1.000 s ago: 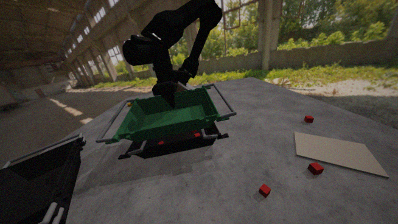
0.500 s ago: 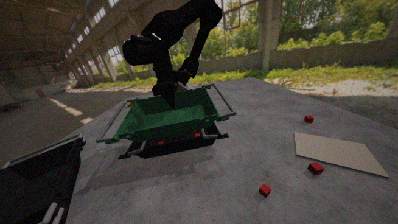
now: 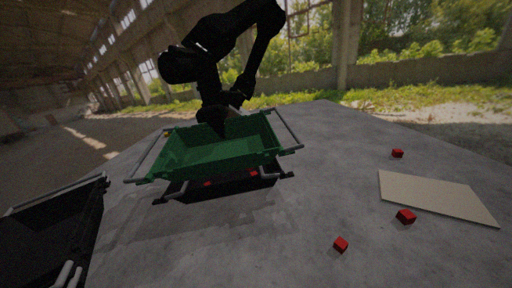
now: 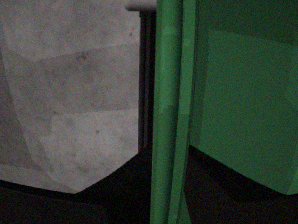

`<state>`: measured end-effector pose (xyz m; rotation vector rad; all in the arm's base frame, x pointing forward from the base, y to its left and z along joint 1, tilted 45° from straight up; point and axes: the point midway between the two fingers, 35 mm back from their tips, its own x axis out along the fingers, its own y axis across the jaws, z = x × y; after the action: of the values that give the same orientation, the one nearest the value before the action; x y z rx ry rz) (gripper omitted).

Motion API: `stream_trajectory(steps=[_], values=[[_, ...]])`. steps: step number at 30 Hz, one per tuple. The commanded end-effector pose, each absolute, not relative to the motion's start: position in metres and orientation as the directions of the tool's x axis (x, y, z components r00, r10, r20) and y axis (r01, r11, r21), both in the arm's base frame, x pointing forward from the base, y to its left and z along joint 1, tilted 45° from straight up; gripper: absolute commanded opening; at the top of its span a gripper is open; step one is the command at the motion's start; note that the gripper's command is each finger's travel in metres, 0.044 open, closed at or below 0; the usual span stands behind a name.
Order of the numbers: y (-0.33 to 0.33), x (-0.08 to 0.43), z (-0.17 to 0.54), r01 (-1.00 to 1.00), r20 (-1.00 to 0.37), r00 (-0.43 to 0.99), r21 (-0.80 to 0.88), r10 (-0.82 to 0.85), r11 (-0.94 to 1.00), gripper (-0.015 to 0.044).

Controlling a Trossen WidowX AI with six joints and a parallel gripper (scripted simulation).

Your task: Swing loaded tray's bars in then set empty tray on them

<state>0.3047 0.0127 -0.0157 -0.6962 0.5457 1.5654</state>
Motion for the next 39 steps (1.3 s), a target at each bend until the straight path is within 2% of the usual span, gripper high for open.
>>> stream_trajectory(steps=[1,39], values=[[0.0169,0.3006,-0.0196,-0.991,-0.712,-0.067,-0.033,0.699,-0.129,0.0],[0.022,0.2975,-0.0257,-0.991,-0.712,-0.067,-0.033,0.699,-0.129,0.0]])
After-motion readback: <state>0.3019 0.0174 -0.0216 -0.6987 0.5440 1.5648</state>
